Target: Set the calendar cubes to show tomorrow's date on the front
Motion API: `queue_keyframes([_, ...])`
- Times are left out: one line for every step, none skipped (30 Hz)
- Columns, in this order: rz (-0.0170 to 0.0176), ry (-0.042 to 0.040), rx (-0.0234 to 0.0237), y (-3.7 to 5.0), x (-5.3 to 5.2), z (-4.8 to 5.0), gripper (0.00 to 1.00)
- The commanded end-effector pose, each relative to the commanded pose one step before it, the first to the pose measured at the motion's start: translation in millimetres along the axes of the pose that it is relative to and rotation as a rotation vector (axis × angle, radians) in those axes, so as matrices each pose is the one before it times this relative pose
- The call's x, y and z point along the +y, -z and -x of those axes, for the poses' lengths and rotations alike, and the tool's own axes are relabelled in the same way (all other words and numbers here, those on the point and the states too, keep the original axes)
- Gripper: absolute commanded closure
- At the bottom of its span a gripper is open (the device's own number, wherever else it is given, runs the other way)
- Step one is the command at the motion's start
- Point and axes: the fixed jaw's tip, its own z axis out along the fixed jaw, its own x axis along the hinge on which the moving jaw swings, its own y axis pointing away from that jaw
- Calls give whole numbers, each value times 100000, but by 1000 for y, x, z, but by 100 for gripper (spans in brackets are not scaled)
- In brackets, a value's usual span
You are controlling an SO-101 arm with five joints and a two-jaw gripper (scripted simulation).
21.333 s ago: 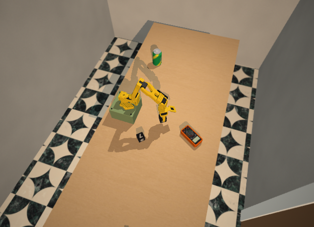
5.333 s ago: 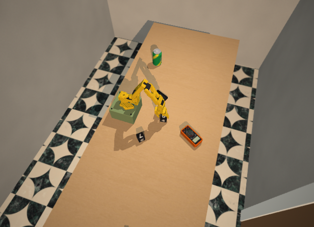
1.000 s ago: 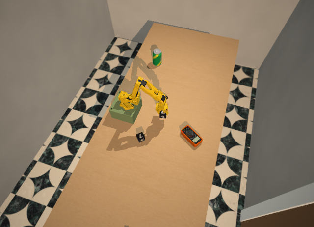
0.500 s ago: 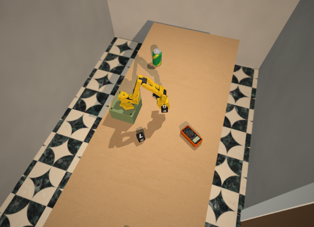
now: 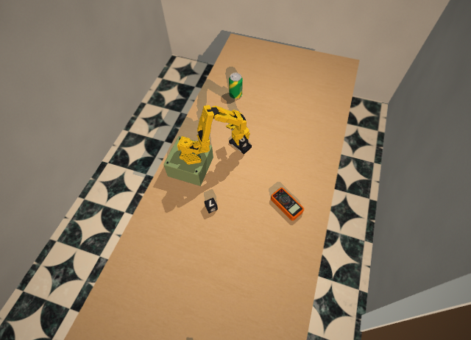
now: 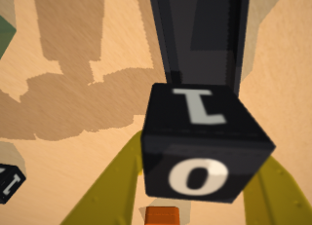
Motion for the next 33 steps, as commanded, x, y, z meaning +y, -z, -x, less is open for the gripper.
queue_keyframes([-730, 8915, 33, 2642, -4124, 17398, 100])
queue_keyframes([12, 2604, -4, -23, -762, 4770, 100])
queue_keyframes([12, 2340, 0, -17, -685, 4291, 100])
queue_keyframes([9, 2070, 0, -16, -619, 3796, 100])
queue_keyframes([9, 1794, -3, -16, -535, 3287, 100])
queue_keyframes([6, 1521, 1, -11, -459, 2778, 100])
queue_keyframes([6, 1247, -2, -11, -379, 2287, 100])
queue_keyframes([6, 990, 1, -5, -307, 1813, 100])
queue_keyframes([3, 745, -1, -11, -231, 1363, 100])
queue_keyframes([3, 525, -1, 1, -162, 961, 100])
queue_keyframes([0, 336, 0, -6, -104, 611, 100])
queue_keyframes([3, 179, -1, 0, -54, 333, 100])
queue_keyframes([0, 69, 0, 0, -25, 124, 100])
queue_keyframes([0, 9, 0, 0, -4, 17, 100])
queue_keyframes([0, 0, 0, 0, 0, 0, 100])
queue_keyframes([0, 0, 0, 0, 0, 0, 100])
queue_keyframes([-1629, 236, 239, 5442, -3610, 2741, 100])
queue_keyframes([0, 0, 0, 0, 0, 0, 100])
queue_keyframes([0, 0, 0, 0, 0, 0, 100])
queue_keyframes([0, 0, 0, 0, 0, 0, 100])
queue_keyframes([0, 0, 0, 0, 0, 0, 100])
queue_keyframes([0, 0, 0, 0, 0, 0, 100])
queue_keyframes([0, 0, 0, 0, 0, 0, 100])
queue_keyframes([0, 0, 0, 0, 0, 0, 100])
queue_keyframes([0, 0, 0, 0, 0, 0, 100])
queue_keyframes([0, 0, 0, 0, 0, 0, 100])
queue_keyframes([0, 0, 0, 0, 0, 0, 100])
queue_keyframes([0, 0, 0, 0, 0, 0, 100])
queue_keyframes([0, 0, 0, 0, 0, 0, 100])
queue_keyframes([0, 0, 0, 0, 0, 0, 100])
queue_keyframes([0, 0, 0, 0, 0, 0, 100])
queue_keyframes([0, 0, 0, 0, 0, 0, 100])
queue_keyframes([0, 0, 0, 0, 0, 0, 100])
